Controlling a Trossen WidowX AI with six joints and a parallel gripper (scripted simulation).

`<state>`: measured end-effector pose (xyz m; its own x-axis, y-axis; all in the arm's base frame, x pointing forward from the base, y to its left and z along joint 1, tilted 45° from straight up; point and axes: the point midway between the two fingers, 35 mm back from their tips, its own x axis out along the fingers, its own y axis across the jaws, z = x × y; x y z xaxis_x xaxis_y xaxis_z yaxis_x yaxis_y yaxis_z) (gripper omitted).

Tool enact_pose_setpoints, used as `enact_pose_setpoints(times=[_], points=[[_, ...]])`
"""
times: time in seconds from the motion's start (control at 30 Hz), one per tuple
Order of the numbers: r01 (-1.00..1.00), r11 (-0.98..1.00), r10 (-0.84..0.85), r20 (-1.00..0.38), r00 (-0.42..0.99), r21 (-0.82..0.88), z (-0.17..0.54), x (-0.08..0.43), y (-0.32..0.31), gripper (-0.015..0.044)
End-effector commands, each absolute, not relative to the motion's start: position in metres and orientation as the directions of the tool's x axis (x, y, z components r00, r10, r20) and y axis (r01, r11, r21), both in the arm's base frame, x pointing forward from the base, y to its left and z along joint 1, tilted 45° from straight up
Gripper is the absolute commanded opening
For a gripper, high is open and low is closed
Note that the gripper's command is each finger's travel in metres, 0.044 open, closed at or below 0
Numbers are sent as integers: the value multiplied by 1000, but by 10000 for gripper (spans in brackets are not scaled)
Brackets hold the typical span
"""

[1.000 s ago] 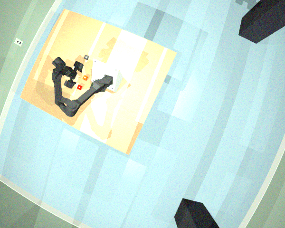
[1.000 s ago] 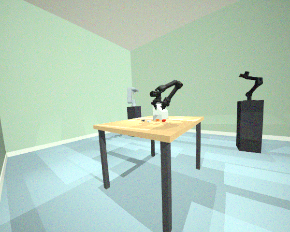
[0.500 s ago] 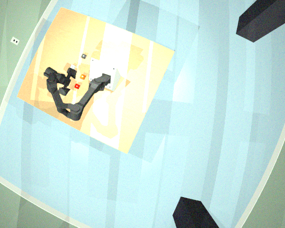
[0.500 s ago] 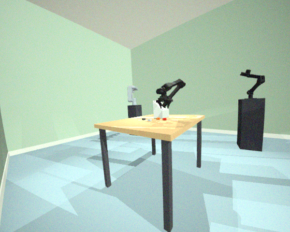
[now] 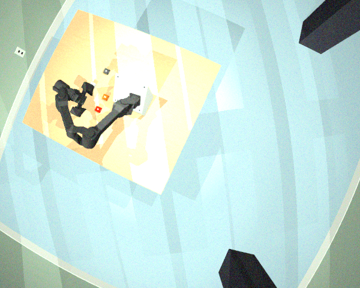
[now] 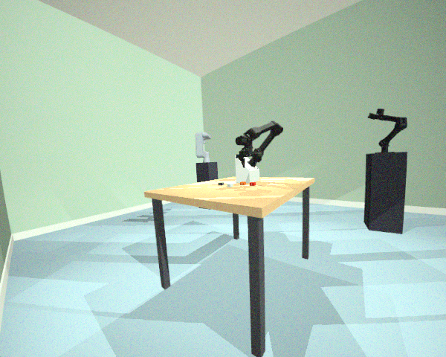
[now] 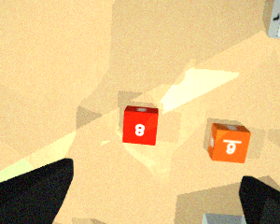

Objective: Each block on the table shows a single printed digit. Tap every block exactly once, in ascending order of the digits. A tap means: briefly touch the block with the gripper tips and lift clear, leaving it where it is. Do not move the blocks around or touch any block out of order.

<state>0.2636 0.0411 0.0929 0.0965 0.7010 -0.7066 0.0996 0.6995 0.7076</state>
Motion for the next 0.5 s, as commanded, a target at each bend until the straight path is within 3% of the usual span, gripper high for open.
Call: enact_pose_setpoints(times=[0.0, 0.23, 0.47], points=[[101, 704, 695, -712, 99, 703, 74, 297, 13, 400], [98, 704, 697, -710, 101, 704, 21, 344, -41, 400], [98, 703, 697, -710, 101, 704, 15, 347, -46, 400]])
